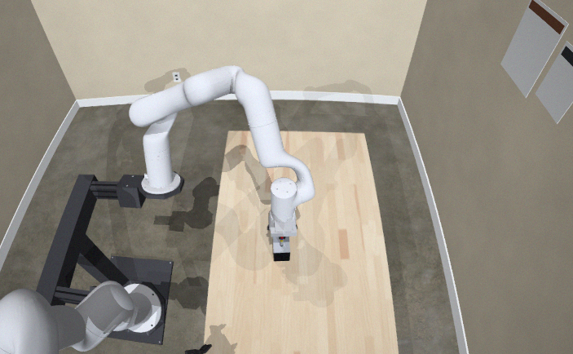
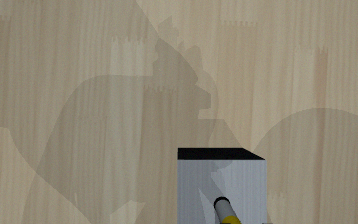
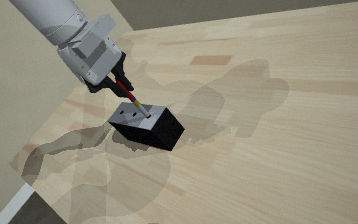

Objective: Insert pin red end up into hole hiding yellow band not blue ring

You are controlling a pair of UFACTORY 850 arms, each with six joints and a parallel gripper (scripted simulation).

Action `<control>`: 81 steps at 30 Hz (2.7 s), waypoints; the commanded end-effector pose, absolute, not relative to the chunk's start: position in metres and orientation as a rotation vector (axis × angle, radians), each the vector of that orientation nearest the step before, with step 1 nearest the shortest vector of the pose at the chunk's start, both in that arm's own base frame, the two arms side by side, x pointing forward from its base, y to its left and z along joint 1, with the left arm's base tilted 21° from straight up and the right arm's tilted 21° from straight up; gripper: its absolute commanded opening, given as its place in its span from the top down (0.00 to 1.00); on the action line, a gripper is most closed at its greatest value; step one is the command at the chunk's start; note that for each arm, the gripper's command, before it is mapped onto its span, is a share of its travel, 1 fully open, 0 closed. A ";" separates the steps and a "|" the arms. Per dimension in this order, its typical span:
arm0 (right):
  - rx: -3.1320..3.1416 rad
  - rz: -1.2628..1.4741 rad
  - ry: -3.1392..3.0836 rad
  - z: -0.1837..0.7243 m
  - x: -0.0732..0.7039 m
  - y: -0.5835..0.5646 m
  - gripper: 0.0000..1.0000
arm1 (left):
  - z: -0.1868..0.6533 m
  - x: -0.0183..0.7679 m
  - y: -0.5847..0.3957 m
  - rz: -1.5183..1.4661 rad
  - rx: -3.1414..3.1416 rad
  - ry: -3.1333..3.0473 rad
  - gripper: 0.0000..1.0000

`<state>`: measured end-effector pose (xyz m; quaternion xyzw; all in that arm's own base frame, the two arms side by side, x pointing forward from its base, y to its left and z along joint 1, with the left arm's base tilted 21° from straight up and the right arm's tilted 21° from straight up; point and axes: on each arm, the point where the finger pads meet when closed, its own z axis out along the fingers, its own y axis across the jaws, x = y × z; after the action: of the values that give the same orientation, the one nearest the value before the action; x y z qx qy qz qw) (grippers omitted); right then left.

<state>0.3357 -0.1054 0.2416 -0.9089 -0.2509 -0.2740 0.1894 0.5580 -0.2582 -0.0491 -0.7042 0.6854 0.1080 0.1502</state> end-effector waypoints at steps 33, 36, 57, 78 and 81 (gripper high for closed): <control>-2.555 -0.772 -0.707 0.242 0.336 -0.106 0.00 | -0.052 0.558 -0.258 0.307 -2.023 1.969 1.00; -2.555 -0.772 -0.707 0.242 0.336 -0.106 0.00 | -0.052 0.558 -0.258 0.307 -2.023 1.969 1.00; -2.555 -0.772 -0.707 0.242 0.336 -0.106 0.00 | -0.056 0.559 -0.256 0.307 -2.023 1.969 1.00; -2.555 -0.772 -0.707 0.242 0.336 -0.106 0.00 | -0.060 0.560 -0.255 0.308 -2.023 1.969 1.00; -2.555 -0.772 -0.707 0.242 0.336 -0.106 0.00 | -0.060 0.560 -0.255 0.308 -2.023 1.969 1.00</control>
<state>0.3357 -0.1054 0.2416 -0.9089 -0.2509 -0.2740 0.1894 0.5586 -0.2547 -0.0604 -0.7042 0.6854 0.1085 0.1502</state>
